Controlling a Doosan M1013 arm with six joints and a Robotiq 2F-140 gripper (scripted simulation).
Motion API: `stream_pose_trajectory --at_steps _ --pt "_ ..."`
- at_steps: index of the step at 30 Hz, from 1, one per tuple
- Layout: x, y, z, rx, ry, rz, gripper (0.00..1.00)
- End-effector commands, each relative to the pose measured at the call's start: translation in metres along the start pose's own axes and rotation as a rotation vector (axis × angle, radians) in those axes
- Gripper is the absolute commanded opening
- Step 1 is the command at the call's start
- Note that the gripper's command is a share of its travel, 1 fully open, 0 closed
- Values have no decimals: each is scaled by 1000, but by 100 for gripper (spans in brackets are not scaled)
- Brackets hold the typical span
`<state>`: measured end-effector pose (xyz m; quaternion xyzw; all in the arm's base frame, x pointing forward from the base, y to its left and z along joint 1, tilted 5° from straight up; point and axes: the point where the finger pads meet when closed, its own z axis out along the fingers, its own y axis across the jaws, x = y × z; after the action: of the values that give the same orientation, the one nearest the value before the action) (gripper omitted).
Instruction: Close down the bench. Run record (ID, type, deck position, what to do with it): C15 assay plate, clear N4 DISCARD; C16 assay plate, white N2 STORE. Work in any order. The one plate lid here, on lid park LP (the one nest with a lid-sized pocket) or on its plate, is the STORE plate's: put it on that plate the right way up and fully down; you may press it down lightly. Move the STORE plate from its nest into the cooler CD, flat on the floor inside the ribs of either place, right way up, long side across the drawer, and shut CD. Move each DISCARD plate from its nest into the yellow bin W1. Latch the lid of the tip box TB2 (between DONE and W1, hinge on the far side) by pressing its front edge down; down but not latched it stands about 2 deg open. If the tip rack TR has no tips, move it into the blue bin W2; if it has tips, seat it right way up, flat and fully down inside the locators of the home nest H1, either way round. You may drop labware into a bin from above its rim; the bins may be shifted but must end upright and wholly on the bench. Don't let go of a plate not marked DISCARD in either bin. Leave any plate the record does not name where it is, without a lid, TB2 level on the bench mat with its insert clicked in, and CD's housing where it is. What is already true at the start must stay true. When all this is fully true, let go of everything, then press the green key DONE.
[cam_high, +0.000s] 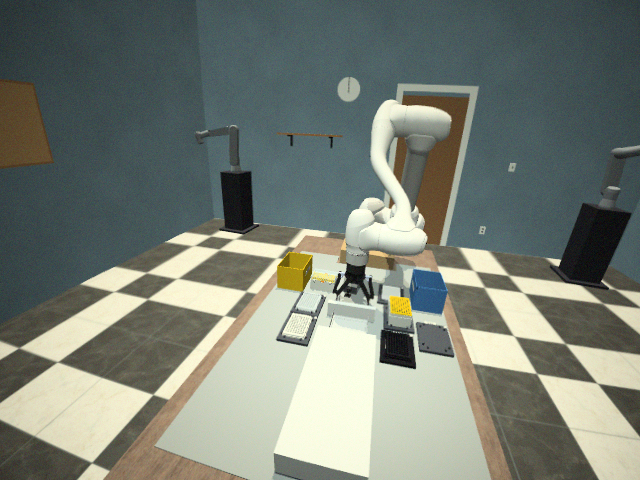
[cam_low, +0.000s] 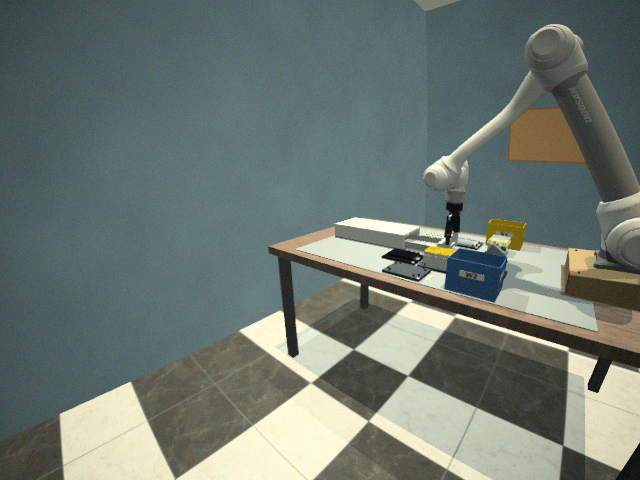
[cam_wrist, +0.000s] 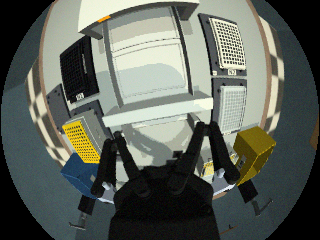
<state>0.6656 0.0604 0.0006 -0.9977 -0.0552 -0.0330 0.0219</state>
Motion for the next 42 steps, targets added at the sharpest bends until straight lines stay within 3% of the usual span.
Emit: stream_pose_trajectory --at_steps 1,27,28,42 --pt "0 0 0 0 0 0 0" --pt "0 0 0 0 0 0 0" --pt "0 0 0 0 0 0 87" --pt "0 0 0 0 0 0 87"
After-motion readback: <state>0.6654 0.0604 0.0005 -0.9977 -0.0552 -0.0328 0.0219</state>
